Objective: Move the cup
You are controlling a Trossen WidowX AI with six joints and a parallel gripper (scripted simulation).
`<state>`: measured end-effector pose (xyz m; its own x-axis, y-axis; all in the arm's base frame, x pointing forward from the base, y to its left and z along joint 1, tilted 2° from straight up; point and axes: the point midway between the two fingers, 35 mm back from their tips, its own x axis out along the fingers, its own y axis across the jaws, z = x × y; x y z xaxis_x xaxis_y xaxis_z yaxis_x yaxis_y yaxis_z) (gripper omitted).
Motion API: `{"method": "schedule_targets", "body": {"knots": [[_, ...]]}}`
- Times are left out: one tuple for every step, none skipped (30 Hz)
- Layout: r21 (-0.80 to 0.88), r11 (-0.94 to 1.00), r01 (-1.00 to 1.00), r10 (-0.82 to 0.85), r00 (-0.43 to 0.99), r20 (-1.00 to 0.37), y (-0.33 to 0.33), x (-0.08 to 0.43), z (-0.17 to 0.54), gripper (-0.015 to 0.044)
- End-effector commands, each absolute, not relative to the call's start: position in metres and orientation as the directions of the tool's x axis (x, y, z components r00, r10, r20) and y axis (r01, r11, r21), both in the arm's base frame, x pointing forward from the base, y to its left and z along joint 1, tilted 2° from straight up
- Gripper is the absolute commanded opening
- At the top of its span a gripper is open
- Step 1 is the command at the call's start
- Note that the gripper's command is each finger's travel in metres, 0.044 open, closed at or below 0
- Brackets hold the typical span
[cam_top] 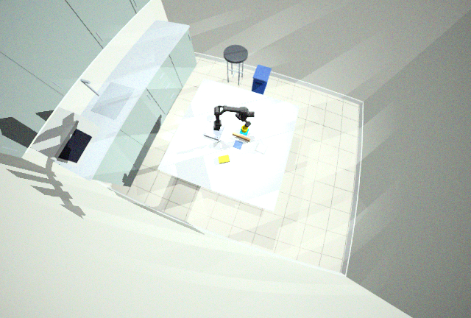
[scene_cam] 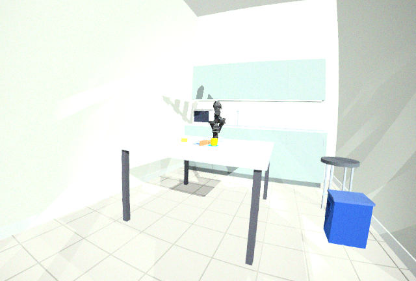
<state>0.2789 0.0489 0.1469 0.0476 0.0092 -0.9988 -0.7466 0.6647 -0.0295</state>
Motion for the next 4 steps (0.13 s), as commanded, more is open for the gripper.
{"method": "schedule_targets", "body": {"knots": [[-0.038,0.668,-0.743,0.005,0.055,-0.998,0.0491,0.2784,0.1527,0.044],[-0.03,0.665,-0.746,0.009,0.049,-0.999,0.0491,0.2786,0.1484,0.044],[-0.03,0.665,-0.746,0.009,0.049,-0.999,0.0491,0.2786,0.1484,0.044],[-0.03,0.665,-0.746,0.009,0.049,-0.999,0.0491,0.2786,0.1484,0.044]]}}
